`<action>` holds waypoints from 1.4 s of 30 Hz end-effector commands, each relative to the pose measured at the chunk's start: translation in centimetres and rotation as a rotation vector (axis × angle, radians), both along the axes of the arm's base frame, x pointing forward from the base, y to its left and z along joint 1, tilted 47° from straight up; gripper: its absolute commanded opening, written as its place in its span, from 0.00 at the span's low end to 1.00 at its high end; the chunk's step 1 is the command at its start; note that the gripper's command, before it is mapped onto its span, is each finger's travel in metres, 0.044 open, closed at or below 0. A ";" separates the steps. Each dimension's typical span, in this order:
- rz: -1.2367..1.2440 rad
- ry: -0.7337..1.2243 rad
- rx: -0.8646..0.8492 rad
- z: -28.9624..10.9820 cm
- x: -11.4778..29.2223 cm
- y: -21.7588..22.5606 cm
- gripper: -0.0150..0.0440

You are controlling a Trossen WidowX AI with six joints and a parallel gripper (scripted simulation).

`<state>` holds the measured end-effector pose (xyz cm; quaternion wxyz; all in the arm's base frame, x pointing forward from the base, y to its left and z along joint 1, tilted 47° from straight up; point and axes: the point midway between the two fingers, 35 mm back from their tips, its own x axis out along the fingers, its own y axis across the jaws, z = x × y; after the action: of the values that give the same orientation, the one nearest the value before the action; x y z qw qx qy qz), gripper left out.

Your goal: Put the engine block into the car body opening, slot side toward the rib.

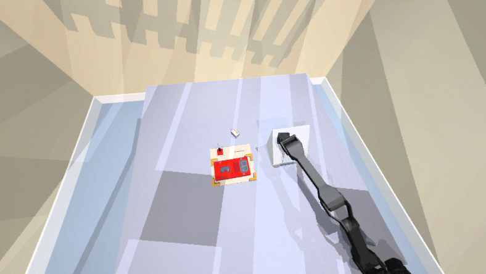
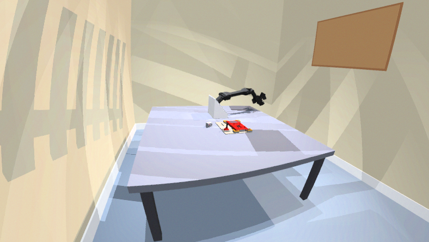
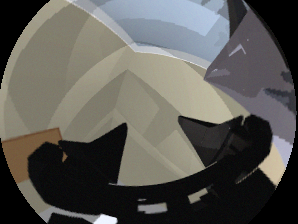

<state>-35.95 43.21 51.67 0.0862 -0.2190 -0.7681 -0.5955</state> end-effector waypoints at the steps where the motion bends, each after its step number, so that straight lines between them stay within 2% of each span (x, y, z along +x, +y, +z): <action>1: 0.000 0.000 0.000 0.0 0.0 0.0 0.98; 2: -0.002 0.000 0.001 0.0 0.0 0.0 1.00; 13: -0.173 -0.001 0.113 1.9 4.4 1.7 1.00; 22: -0.422 -0.081 0.192 1.3 11.2 5.7 1.00; 32: -0.622 -0.166 0.248 0.6 17.1 8.1 1.00; 42: -0.906 -0.326 0.313 -0.6 26.5 10.2 1.00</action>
<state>-11.75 53.11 51.46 -0.2359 -0.4114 -0.5219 -0.7090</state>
